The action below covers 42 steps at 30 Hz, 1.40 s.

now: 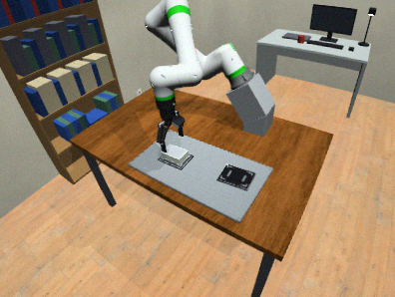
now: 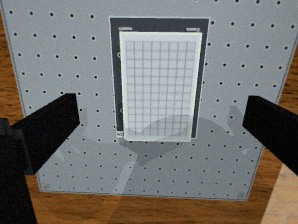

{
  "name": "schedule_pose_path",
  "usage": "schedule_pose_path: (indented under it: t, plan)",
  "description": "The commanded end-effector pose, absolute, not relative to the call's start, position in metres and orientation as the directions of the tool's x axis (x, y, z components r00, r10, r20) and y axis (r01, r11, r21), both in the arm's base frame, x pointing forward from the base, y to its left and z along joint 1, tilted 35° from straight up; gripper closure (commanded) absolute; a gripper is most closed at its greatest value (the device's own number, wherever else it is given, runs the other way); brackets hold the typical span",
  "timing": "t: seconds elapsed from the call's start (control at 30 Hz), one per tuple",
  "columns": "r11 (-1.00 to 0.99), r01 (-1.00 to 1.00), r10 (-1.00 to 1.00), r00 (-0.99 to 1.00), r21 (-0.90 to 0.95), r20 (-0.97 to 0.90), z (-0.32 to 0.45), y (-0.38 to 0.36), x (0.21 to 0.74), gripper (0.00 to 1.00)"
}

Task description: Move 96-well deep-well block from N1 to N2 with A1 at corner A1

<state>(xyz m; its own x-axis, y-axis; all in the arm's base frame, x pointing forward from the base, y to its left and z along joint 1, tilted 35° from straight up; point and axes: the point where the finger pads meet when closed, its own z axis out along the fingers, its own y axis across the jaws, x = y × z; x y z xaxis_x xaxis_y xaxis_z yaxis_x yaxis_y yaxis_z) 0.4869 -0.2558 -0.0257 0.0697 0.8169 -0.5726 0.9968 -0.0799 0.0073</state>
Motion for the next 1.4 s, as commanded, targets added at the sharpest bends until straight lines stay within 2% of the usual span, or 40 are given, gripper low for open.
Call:
schedule_pose_path:
  t: [0.0, 0.37, 1.37]
  plan:
    - [-0.079, 0.997, 0.817, 0.070, 0.009, -0.573, -0.025, -0.255, 0.488, 0.00]
    - [-0.079, 0.997, 0.817, 0.070, 0.009, -0.573, -0.025, -0.255, 0.488, 0.00]
    - [-0.079, 0.997, 0.817, 0.069, 0.009, -0.572, -0.075, -0.184, 0.486, 0.00]
